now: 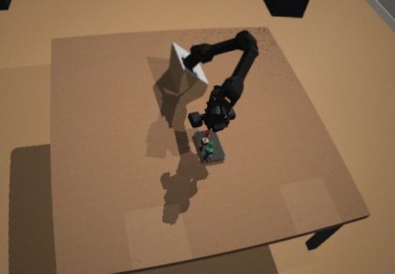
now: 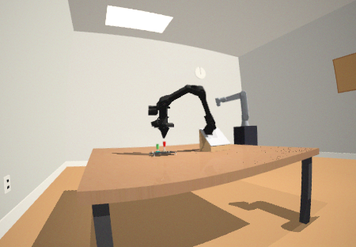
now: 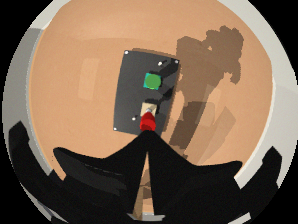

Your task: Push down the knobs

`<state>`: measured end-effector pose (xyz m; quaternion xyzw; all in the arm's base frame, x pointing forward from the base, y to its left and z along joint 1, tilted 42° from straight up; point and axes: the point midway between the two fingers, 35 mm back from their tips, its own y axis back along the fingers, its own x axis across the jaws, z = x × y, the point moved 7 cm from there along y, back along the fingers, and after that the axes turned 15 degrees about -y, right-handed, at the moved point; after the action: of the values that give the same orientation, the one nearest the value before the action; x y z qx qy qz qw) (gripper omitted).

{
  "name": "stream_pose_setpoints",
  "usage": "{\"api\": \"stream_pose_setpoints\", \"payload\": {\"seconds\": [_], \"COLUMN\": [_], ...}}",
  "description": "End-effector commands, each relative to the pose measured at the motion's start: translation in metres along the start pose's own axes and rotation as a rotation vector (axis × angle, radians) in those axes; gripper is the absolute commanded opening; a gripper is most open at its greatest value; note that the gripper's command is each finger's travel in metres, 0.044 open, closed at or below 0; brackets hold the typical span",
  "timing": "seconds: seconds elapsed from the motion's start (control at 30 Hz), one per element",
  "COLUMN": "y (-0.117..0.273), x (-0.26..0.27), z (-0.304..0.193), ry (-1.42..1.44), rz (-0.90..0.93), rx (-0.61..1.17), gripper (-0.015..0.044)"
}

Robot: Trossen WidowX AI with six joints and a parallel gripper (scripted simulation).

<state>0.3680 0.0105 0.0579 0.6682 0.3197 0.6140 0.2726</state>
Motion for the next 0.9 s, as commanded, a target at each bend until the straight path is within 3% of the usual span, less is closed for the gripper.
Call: {"api": "stream_pose_setpoints", "payload": {"seconds": [0.0,0.87], "y": [-0.008,-0.019], "x": [0.0,0.001], "z": [-0.001,-0.002], "ry": [-0.005,-0.005], "rz": [0.004,0.005], "rx": [0.007,0.007], "gripper": [0.0,0.0]}}
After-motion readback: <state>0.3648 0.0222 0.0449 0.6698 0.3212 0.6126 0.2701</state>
